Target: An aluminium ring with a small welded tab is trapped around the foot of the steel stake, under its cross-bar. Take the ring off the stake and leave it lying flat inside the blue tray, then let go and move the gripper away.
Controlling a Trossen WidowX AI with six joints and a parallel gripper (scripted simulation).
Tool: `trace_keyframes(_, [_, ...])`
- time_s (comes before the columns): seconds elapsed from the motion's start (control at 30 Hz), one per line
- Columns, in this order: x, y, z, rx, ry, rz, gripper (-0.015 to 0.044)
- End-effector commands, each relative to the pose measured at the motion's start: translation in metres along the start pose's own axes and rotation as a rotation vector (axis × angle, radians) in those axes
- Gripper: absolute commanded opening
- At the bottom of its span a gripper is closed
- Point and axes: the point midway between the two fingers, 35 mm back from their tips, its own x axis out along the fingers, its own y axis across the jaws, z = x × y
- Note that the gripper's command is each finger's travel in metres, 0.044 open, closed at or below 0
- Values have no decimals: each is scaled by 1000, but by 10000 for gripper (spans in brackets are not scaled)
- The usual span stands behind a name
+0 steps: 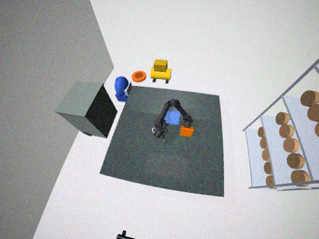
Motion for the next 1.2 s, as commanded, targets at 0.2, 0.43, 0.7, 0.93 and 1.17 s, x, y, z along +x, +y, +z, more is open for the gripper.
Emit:
trace_keyframes(0.2, [-15,-5,1,5,2,2,0])
trace_keyframes(0.43, [-24,-9,2,5,2,2,0])
trace_keyframes(0.7, [-27,-11,1,55,-16,11,0])
trace_keyframes(0.93, [-26,-15,0,199,-64,40,0])
trace_keyframes(1.17, [-24,-20,-3,344,-109,74,0])
